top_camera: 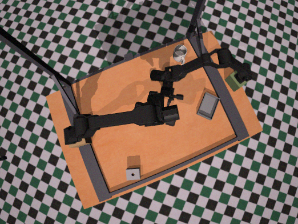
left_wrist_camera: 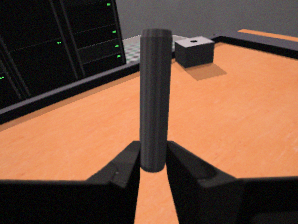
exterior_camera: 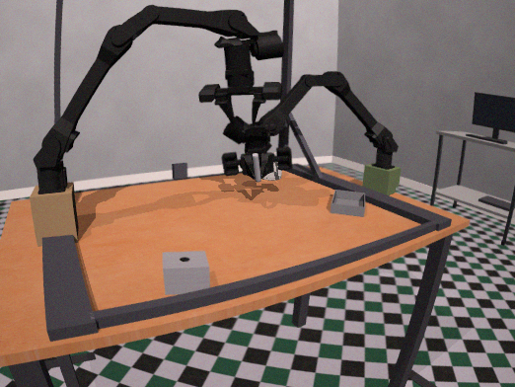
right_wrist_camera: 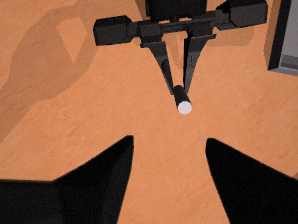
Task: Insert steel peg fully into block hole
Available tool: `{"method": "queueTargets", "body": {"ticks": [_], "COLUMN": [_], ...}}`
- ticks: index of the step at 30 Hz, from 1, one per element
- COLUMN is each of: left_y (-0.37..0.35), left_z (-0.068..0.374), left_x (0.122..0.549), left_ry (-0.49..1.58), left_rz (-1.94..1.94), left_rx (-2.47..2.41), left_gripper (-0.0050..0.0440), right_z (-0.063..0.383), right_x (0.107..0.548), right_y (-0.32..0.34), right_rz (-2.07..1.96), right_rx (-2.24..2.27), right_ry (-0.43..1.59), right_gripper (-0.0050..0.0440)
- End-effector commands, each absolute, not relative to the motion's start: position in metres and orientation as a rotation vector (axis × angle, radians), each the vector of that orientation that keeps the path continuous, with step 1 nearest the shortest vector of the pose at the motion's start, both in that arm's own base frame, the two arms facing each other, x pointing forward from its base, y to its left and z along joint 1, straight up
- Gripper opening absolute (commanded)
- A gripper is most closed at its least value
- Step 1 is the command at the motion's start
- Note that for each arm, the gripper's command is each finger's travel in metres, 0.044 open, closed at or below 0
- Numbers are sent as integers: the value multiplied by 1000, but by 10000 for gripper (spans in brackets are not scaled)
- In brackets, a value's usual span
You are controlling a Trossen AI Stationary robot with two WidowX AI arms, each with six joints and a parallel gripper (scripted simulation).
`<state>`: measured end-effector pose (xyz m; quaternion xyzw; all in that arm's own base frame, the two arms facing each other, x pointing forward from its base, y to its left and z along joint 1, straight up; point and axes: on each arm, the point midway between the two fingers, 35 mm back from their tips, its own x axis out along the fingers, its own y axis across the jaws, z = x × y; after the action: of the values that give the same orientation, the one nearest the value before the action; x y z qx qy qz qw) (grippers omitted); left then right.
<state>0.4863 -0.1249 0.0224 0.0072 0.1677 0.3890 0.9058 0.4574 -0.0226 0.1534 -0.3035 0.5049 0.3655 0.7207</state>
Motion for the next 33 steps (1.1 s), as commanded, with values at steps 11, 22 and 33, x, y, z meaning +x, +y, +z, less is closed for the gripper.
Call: {"method": "queueTargets", "body": {"ticks": [11, 22, 33], "left_y": [-133, -134, -134], "left_z": [40, 41, 49], "left_x": [499, 499, 502], "left_ry": [223, 219, 210], "left_rz": [780, 780, 777], "left_rx": [-102, -107, -126], "left_gripper": [-50, -50, -50], "right_z": [140, 143, 112], "right_x": [482, 481, 487], "right_y": [-29, -25, -21], "right_rz": [910, 892, 903], "right_rx": [-726, -739, -725], "right_ry": [1115, 1092, 1117], "right_gripper": [220, 220, 220]}}
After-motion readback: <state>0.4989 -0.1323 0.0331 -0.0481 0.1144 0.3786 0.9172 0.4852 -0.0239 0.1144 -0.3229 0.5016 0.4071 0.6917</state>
